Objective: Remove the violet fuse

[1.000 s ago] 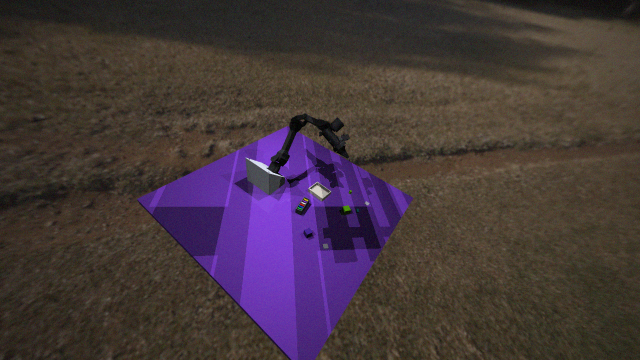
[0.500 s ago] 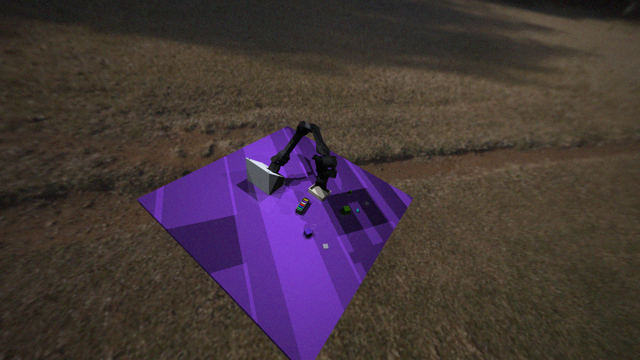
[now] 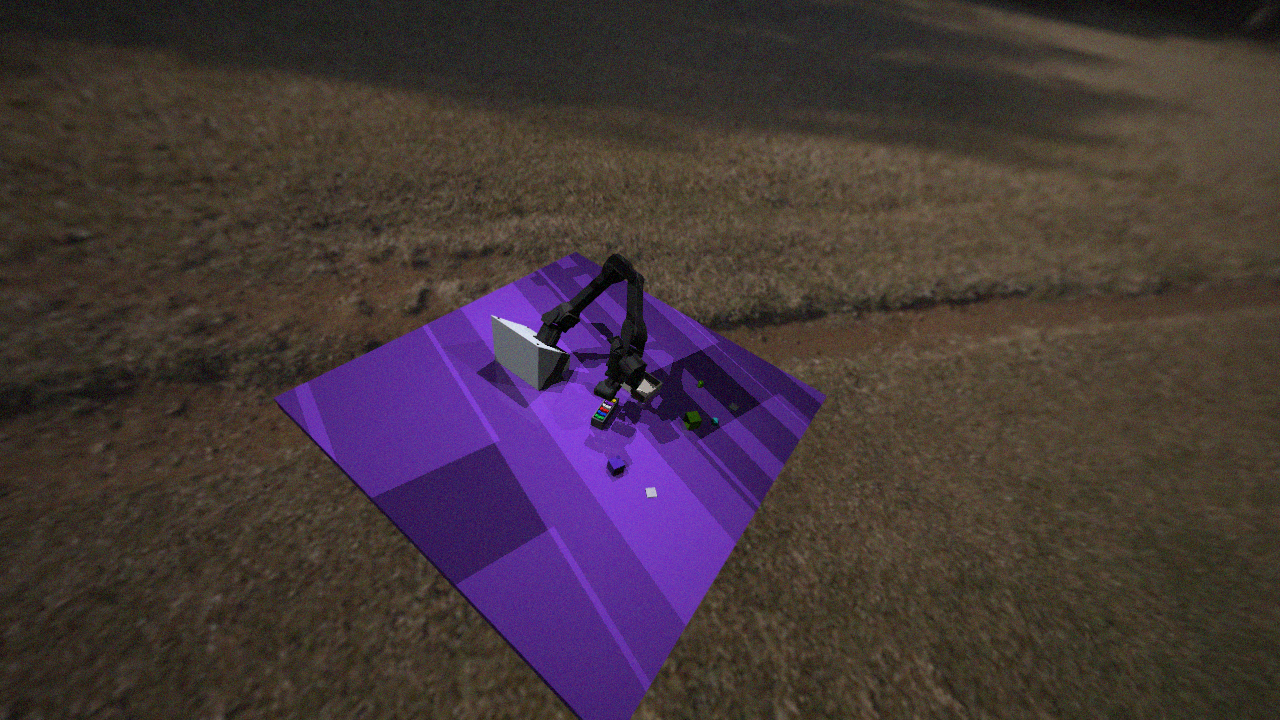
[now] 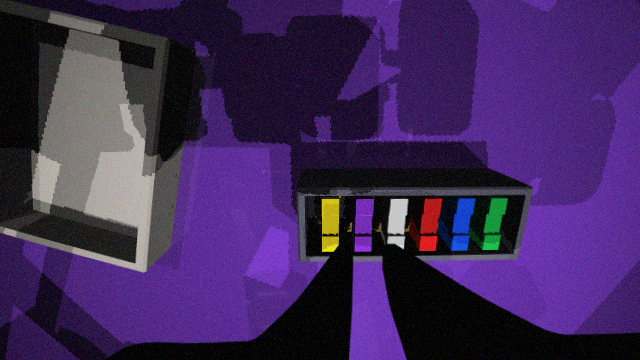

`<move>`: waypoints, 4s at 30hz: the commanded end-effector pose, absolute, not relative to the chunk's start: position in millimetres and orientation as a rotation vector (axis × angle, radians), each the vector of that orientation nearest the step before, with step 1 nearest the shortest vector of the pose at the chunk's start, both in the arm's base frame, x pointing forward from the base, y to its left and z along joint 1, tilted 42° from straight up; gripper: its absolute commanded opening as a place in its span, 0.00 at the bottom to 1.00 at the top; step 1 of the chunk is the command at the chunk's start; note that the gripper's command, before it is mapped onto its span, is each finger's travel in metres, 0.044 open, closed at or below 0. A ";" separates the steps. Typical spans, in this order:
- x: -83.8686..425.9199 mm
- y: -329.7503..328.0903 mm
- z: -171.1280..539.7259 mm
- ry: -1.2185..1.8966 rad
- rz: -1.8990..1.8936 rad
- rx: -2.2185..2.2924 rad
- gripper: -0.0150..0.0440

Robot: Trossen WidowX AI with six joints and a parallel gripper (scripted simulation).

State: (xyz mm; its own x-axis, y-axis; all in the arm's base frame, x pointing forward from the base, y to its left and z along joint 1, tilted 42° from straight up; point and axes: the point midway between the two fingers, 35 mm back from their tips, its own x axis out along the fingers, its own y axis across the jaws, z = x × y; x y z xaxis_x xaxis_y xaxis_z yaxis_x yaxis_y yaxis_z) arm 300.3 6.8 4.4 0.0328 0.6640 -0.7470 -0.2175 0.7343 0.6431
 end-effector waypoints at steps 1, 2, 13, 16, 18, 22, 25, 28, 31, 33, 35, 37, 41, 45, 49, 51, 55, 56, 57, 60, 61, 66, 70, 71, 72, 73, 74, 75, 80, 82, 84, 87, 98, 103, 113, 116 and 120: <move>295.7 5.7 -1.8 1.403 0.712 0.415 0.36; 295.7 5.9 -2.1 1.403 0.712 0.415 0.36; 296.2 12.3 -9.4 1.403 0.712 0.415 0.36; 296.3 14.2 -11.6 1.403 0.712 0.415 0.36; 296.3 15.5 -13.1 1.403 0.712 0.415 0.36; 296.3 18.0 -16.1 1.403 0.712 0.415 0.36; 296.3 19.9 -18.3 1.403 0.712 0.415 0.36; 296.2 21.7 -20.6 1.403 0.712 0.416 0.36; 296.1 23.6 -22.9 1.403 0.713 0.416 0.36; 296.0 24.8 -24.4 1.403 0.713 0.416 0.36; 295.9 25.6 -25.4 1.403 0.713 0.416 0.36; 295.9 25.7 -25.5 1.403 0.713 0.416 0.36; 295.9 25.7 -25.5 1.403 0.713 0.416 0.36; 296.0 26.3 -26.2 1.403 0.713 0.416 0.36; 296.0 28.4 -28.5 1.403 0.713 0.416 0.36; 296.1 29.6 -29.8 1.403 0.713 0.416 0.36; 296.1 32.1 -32.4 1.403 0.713 0.416 0.36; 296.1 32.4 -32.8 1.403 0.713 0.416 0.36; 296.1 32.5 -32.9 1.403 0.713 0.416 0.36; 296.1 32.5 -32.9 1.403 0.713 0.416 0.36; 296.1 32.5 -32.9 1.403 0.713 0.416 0.36; 296.2 31.6 -31.8 1.402 0.713 0.410 0.31; 296.2 31.6 -31.8 1.402 0.713 0.410 0.27; 296.2 31.6 -31.8 1.402 0.713 0.410 0.26; 296.2 31.6 -31.8 1.402 0.713 0.410 0.25; 296.2 31.6 -31.8 1.402 0.713 0.410 0.25; 296.2 31.6 -31.8 1.402 0.713 0.410 0.25; 296.2 31.6 -31.8 1.402 0.713 0.410 0.25; 296.3 30.5 -30.6 1.402 0.713 0.410 0.25; 296.4 29.8 -29.9 1.402 0.713 0.410 0.25; 296.4 29.1 -29.2 1.402 0.713 0.410 0.25; 296.5 28.1 -28.2 1.402 0.713 0.410 0.25; 296.6 24.4 -24.3 1.403 0.712 0.411 0.25; 296.7 22.7 -22.6 1.403 0.712 0.411 0.25; 296.7 19.3 -19.0 1.403 0.712 0.412 0.25; 296.7 18.3 -17.9 1.403 0.712 0.412 0.25; 296.6 17.0 -16.5 1.403 0.712 0.412 0.25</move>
State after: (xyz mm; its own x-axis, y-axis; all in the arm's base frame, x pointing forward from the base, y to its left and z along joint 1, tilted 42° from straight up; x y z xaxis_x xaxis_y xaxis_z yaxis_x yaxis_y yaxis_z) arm 294.9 20.1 -20.1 0.0047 0.6719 -0.7406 -0.2000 0.7263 0.6576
